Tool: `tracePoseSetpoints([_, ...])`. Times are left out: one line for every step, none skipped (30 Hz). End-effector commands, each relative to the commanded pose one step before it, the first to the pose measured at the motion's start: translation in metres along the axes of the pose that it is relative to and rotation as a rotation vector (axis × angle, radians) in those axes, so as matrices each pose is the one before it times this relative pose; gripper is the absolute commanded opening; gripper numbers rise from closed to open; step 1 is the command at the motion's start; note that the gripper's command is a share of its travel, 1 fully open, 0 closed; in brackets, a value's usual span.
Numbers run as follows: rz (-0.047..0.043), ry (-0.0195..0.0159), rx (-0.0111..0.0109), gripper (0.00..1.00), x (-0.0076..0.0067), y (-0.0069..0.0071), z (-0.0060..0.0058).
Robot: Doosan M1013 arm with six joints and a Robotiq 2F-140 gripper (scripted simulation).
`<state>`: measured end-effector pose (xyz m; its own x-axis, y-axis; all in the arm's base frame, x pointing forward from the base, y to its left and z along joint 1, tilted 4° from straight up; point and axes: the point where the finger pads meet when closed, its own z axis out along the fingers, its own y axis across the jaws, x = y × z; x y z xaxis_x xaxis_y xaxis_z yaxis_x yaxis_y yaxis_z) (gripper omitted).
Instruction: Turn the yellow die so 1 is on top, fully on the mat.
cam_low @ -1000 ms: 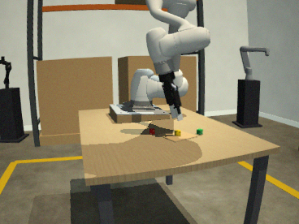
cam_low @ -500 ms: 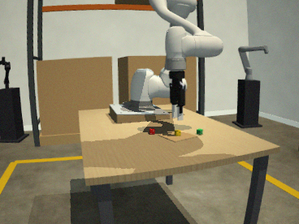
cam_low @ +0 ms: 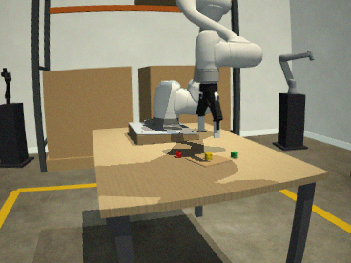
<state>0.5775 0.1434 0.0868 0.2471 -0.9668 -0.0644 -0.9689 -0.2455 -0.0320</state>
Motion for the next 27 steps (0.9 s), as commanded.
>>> tracePoseSetpoints([-0.00002,-0.0002,0.00011,1.0,-0.00003,0.0,-0.0001])
tracePoseSetpoints([0.0,0.0,0.0,1.0,0.0,0.0,0.0])
tracePoseSetpoints([0.0,0.0,0.0,1.0,0.0,0.0,-0.00003])
tracePoseSetpoints([0.0,0.0,0.0,1.0,0.0,0.0,-0.00018])
tracePoseSetpoints([0.0,0.0,0.0,1.0,0.0,0.0,-0.00044])
tracePoseSetpoints([0.0,0.0,0.0,1.0,0.0,0.0,-0.0008])
tracePoseSetpoints([0.0,0.0,0.0,1.0,0.0,0.0,-0.00123])
tracePoseSetpoints([0.0,0.0,0.0,1.0,0.0,0.0,-0.0017])
tracePoseSetpoints([0.0,0.0,0.0,1.0,0.0,0.0,-0.0022])
tracePoseSetpoints([0.0,0.0,0.0,1.0,0.0,0.0,-0.00269])
tracePoseSetpoints([0.0,0.0,0.0,1.0,0.0,0.0,-0.00319])
tracePoseSetpoints([0.0,0.0,0.0,1.0,0.0,0.0,-0.00365])
tracePoseSetpoints([0.0,0.0,0.0,1.0,0.0,0.0,-0.00408])
tracePoseSetpoints([0.0,0.0,0.0,1.0,0.0,0.0,-0.00445])
tracePoseSetpoints([0.0,0.0,0.0,1.0,0.0,0.0,0.0])
tracePoseSetpoints([0.0,0.0,0.0,1.0,0.0,0.0,0.0])
tracePoseSetpoints([0.0,0.0,0.0,1.0,0.0,0.0,-0.00477])
tracePoseSetpoints([0.0,0.0,0.0,1.0,0.0,0.0,-0.00502])
tracePoseSetpoints([0.0,0.0,0.0,1.0,0.0,0.0,-0.00519])
tracePoseSetpoints([0.0,0.0,0.0,1.0,0.0,0.0,-0.00526])
tracePoseSetpoints([0.0,0.0,0.0,1.0,0.0,0.0,-0.00521])
tracePoseSetpoints([0.0,0.0,0.0,1.0,0.0,0.0,-0.00503])
tracePoseSetpoints([0.0,0.0,0.0,1.0,0.0,0.0,-0.00476])
tracePoseSetpoints([0.0,0.0,0.0,1.0,0.0,0.0,-0.00441])
tracePoseSetpoints([0.0,0.0,0.0,1.0,0.0,0.0,-0.004])
tracePoseSetpoints([0.0,0.0,0.0,1.0,0.0,0.0,-0.00352])
tracePoseSetpoints([0.0,0.0,0.0,1.0,0.0,0.0,-0.003])
